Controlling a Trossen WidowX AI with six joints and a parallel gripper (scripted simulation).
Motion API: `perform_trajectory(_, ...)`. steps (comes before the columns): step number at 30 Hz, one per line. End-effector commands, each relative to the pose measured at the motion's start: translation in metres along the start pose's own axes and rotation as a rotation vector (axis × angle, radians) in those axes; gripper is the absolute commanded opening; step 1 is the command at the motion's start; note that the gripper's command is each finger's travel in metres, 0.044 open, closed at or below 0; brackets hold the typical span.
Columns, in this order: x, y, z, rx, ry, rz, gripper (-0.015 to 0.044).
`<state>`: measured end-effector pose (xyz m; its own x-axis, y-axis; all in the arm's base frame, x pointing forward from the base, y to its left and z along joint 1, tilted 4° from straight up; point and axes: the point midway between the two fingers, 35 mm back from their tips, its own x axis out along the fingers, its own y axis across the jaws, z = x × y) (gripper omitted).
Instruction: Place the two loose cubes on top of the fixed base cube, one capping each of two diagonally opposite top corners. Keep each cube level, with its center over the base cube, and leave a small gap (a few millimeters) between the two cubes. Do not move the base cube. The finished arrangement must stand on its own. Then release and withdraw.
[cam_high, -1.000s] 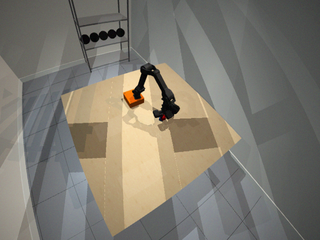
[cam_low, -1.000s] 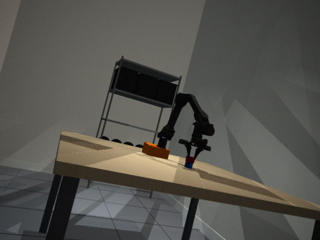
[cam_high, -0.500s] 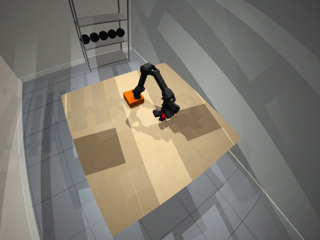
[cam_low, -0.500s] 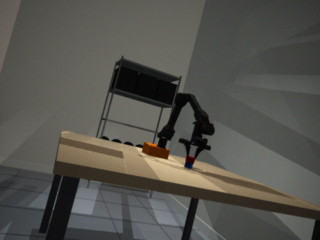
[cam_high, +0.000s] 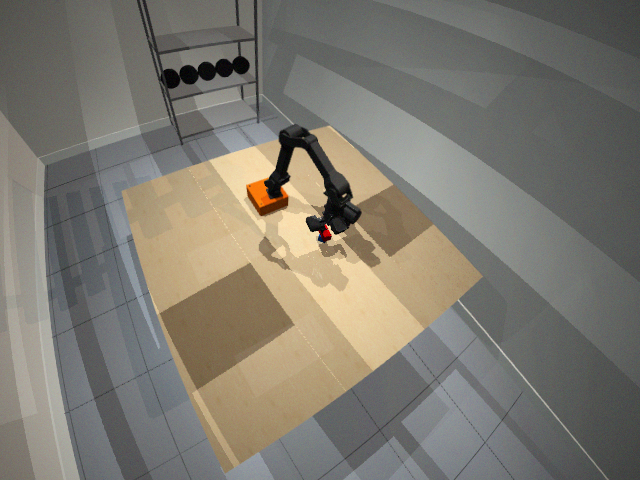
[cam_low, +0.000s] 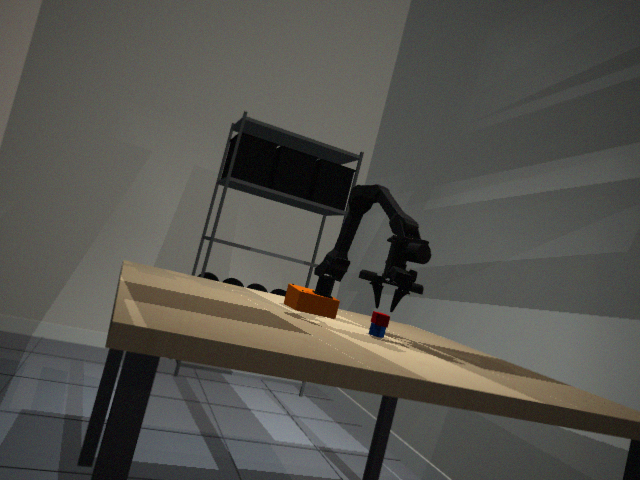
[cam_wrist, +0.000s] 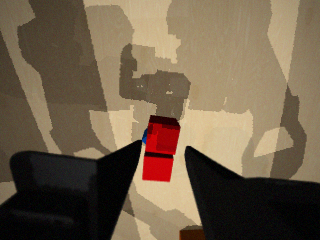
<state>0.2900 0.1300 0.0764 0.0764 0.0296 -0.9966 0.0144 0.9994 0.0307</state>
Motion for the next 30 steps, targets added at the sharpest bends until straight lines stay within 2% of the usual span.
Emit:
perform_trajectory(1, -0.008, 0.001, 0.002, 0.000, -0.011, 0.005, 0.0205)
perform_trajectory(28, -0.039, 0.001, 0.002, 0.000, -0.011, 0.005, 0.0205)
perform_trajectory(30, -0.041, 0.000, 0.001, 0.000, -0.008, 0.004, 0.0258)
